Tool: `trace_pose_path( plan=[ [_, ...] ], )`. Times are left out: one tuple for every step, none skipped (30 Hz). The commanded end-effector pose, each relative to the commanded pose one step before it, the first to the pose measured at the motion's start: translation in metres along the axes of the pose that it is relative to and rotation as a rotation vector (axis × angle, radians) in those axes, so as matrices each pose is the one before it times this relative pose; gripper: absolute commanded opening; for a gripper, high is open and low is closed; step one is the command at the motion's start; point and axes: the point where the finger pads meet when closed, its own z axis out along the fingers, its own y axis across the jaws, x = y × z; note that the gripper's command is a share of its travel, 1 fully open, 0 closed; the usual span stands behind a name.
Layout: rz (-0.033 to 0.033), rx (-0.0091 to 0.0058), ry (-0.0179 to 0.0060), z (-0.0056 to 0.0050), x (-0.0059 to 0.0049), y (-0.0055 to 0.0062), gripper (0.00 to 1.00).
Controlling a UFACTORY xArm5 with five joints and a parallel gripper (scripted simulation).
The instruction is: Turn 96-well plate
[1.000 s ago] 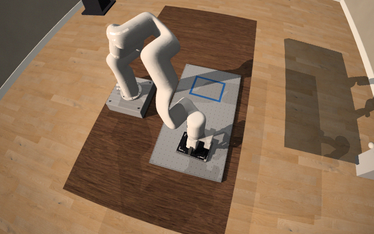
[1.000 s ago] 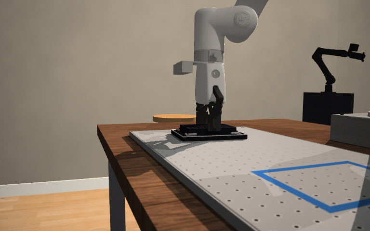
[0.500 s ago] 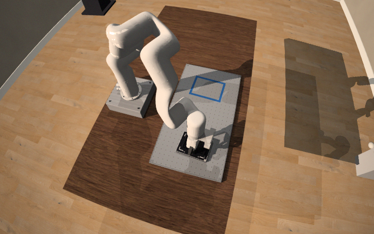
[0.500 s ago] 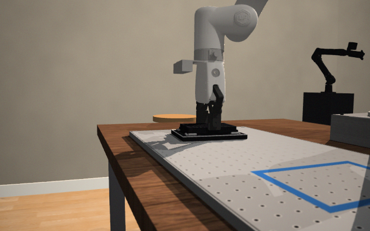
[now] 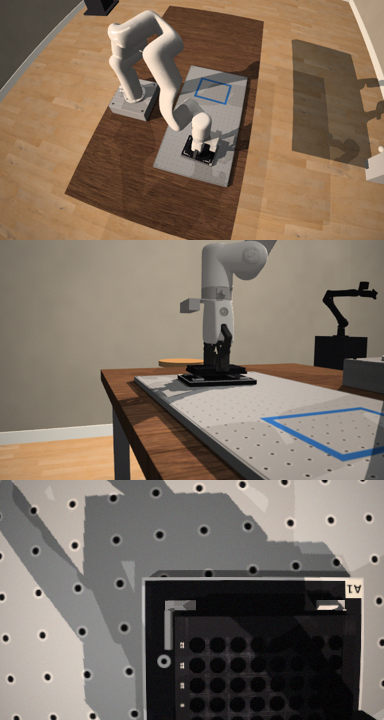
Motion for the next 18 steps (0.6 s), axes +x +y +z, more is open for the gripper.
trace_pose_path(
  plan=[
    [0.0,-0.00648,0.00189,-0.00496,0.00144,0.00047,0.0],
    [0.0,0.0,0.0,-0.00067,0.0,0.0,0.0],
    [0.0,0.0,0.0,-0.00067,0.0,0.0,0.0],
    [0.0,0.0,0.0,-0.00067,0.0,0.0,0.0],
    [0.0,0.0,0.0,-0.00067,0.0,0.0,0.0],
    [0.0,0.0,0.0,-0.00067,0.0,0.0,0.0],
    [0.0,0.0,0.0,-0.00067,0.0,0.0,0.0],
    [0.0,0.0,0.0,-0.00067,0.0,0.0,0.0],
    [0.0,0.0,0.0,-0.00067,0.0,0.0,0.0],
    [0.0,0.0,0.0,0.0,0.0,0.0,0.0],
    [0.0,0.0,0.0,0.0,0.0,0.0,0.0],
    [0.0,0.0,0.0,0.0,0.0,0.0,0.0],
    [0.0,0.0,0.0,0.0,0.0,0.0,0.0],
    [0.0,0.0,0.0,0.0,0.0,0.0,0.0],
    [0.0,0.0,0.0,0.0,0.0,0.0,0.0],
    [0.0,0.0,0.0,0.0,0.0,0.0,0.0],
    [0.0,0.0,0.0,0.0,0.0,0.0,0.0],
    [0.0,0.0,0.0,0.0,0.0,0.0,0.0]
  ],
)
